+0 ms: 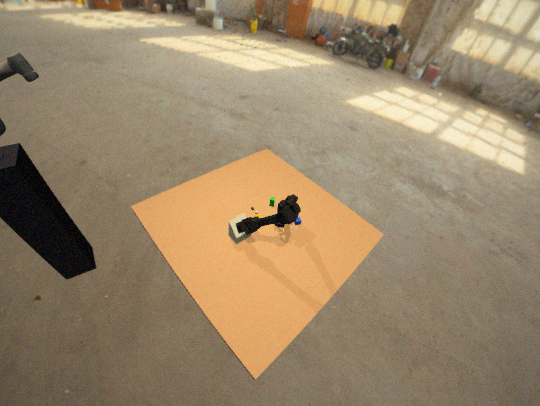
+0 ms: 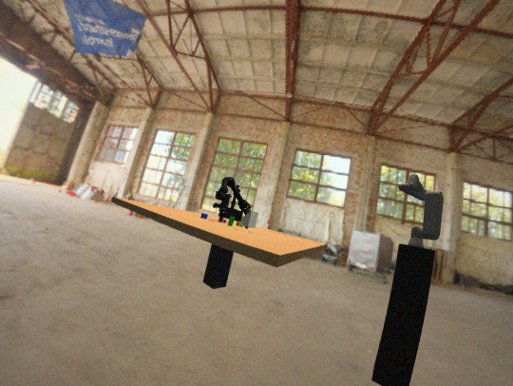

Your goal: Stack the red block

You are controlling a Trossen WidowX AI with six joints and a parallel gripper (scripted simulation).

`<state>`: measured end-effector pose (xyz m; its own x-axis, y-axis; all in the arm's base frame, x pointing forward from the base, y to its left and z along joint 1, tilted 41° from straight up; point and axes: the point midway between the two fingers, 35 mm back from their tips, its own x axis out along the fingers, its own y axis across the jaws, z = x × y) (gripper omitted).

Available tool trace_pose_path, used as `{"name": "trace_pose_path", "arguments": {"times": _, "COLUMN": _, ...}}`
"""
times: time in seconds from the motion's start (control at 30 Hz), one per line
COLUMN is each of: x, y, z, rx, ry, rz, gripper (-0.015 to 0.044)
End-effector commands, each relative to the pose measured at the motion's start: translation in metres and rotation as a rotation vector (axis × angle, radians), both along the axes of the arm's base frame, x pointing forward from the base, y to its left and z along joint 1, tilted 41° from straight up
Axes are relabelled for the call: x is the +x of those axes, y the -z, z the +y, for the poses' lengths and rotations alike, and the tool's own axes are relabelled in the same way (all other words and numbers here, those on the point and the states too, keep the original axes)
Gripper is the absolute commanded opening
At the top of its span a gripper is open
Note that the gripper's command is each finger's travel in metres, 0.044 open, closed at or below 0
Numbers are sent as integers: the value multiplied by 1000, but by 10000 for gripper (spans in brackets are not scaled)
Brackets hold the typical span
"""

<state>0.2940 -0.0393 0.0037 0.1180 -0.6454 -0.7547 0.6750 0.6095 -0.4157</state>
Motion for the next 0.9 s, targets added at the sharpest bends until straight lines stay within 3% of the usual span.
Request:
{"name": "trace_pose_path", "arguments": {"times": 0.0, "x": 0, "y": 0, "z": 0, "rx": -4, "ry": -3, "rz": 2, "gripper": 309}}
{"name": "trace_pose_path", "arguments": {"times": 0.2, "x": 0, "y": 0, "z": 0, "rx": -4, "ry": -3, "rz": 2, "gripper": 151}}
{"name": "trace_pose_path", "arguments": {"times": 0.43, "x": 0, "y": 0, "z": 0, "rx": -4, "ry": -3, "rz": 2, "gripper": 105}}
{"name": "trace_pose_path", "arguments": {"times": 0.57, "x": -1, "y": -7, "z": 6, "rx": -3, "ry": -3, "rz": 2, "gripper": 0}}
{"name": "trace_pose_path", "arguments": {"times": 0.87, "x": -6, "y": -43, "z": 37, "rx": -1, "ry": -3, "rz": 3, "gripper": 0}}
